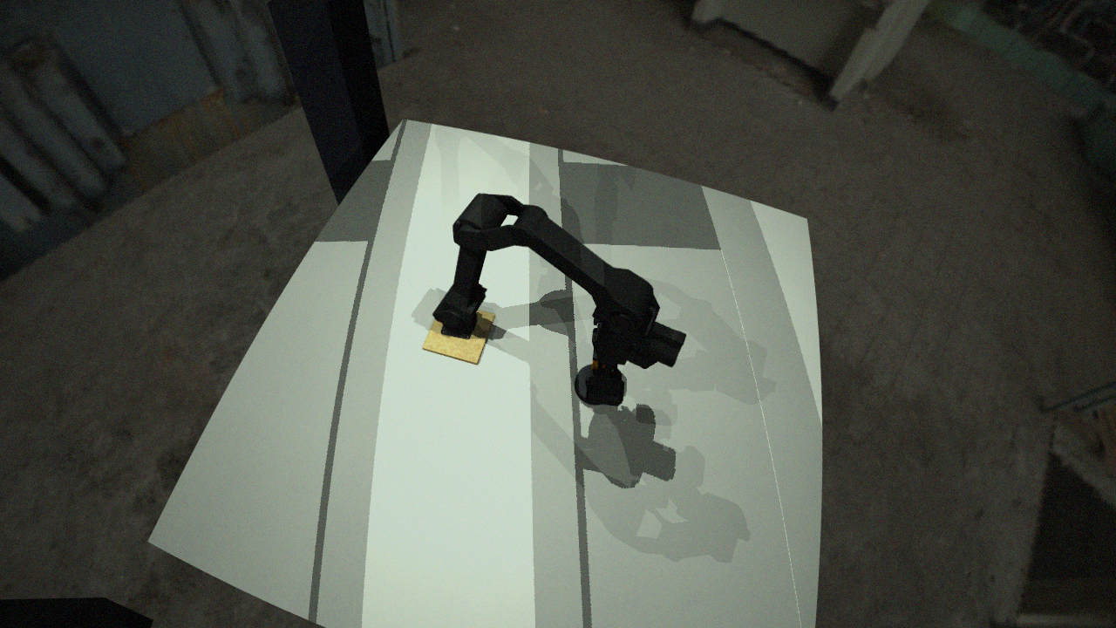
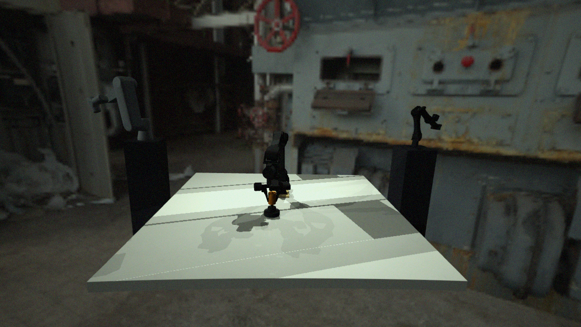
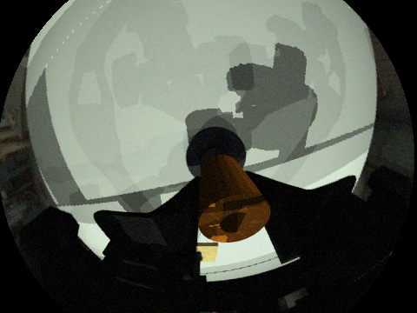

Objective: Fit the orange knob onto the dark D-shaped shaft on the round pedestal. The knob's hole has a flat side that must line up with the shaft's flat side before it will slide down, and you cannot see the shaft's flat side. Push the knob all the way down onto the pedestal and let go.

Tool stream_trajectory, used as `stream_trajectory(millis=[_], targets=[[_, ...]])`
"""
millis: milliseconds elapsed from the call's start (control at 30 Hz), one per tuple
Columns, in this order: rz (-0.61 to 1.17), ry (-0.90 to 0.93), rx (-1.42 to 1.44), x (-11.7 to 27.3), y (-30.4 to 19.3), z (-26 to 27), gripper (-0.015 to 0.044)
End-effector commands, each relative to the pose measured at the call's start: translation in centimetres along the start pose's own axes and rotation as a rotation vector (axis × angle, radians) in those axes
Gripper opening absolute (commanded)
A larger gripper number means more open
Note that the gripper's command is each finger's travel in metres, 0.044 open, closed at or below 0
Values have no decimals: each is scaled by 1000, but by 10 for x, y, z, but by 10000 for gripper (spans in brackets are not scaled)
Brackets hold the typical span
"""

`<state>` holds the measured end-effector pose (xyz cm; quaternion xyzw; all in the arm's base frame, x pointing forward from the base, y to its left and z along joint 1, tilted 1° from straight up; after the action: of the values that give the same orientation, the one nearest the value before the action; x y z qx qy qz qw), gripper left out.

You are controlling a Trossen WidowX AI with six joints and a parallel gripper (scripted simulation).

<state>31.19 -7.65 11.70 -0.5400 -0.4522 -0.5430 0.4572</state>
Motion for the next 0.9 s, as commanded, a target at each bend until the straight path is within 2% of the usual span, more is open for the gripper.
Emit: stream_trajectory(millis=[0,867], targets=[[-9,-4,96,4,-1,-1,0],[-9,-4,96,-1,3,0,0]])
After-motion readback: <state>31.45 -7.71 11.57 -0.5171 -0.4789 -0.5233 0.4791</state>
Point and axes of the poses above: the point midway between the two fingers, 35 mm back from their tips, its own x axis back along the fingers, its own z axis across the jaws, y = z × x, the point moved 2 cm from there along x, back along the fingers, and after that the axes turned 13 degrees about -x, right-handed, at the moved point
